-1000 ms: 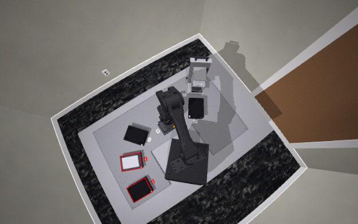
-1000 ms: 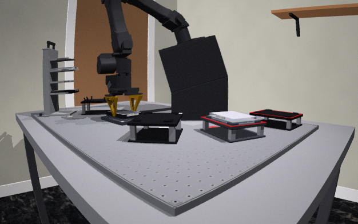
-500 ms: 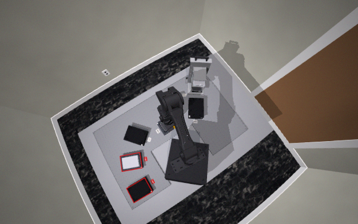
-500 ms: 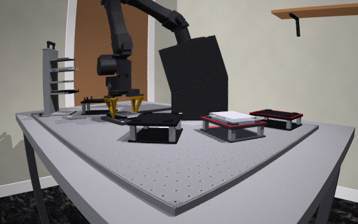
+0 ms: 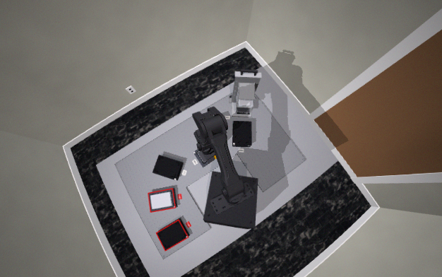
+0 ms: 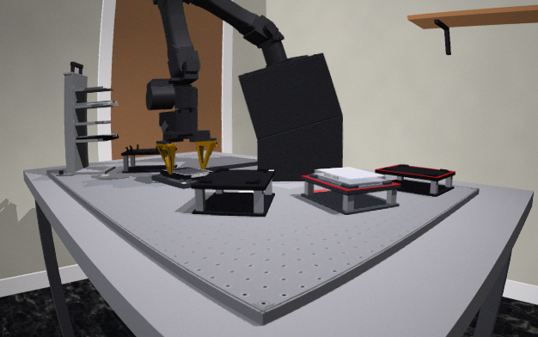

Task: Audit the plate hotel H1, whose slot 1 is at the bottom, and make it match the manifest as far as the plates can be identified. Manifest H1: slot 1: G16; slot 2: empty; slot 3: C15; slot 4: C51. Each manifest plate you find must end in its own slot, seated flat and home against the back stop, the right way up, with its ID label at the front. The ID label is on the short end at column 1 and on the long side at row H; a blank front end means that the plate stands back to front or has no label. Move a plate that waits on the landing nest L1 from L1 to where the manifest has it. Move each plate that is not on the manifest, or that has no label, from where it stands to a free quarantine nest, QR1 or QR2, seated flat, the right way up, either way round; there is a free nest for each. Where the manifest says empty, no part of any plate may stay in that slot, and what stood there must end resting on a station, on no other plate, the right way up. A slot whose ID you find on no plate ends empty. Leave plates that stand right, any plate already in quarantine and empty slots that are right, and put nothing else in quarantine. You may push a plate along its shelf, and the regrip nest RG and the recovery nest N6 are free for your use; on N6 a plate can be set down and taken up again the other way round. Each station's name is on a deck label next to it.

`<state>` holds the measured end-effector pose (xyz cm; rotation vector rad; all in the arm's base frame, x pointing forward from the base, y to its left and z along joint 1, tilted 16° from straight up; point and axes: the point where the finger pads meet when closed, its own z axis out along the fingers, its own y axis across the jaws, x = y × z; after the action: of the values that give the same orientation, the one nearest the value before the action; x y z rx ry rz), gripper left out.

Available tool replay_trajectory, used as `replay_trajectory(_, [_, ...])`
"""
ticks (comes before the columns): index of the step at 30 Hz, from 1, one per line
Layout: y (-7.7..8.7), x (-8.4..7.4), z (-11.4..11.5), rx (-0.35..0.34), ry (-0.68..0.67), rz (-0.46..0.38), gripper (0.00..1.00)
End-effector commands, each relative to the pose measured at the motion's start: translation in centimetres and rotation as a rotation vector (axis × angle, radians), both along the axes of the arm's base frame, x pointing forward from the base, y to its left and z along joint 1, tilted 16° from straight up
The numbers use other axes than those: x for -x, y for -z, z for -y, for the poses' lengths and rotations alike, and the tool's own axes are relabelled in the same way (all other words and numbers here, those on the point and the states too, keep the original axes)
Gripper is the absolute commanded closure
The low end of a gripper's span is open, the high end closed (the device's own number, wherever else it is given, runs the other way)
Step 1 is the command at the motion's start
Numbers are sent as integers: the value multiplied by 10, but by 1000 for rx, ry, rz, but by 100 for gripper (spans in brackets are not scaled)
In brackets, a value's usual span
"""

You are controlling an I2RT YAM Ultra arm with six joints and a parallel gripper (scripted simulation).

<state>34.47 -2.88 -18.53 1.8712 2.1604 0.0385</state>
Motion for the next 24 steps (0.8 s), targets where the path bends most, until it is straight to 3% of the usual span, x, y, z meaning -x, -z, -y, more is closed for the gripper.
replay_trajectory(1, [-13,-1,-2,2,-1,8,0])
replay_trajectory(18, [-60,10,-10,2,-1,9,0])
replay_trajectory(24, [-60,10,-10,2,-1,9,0])
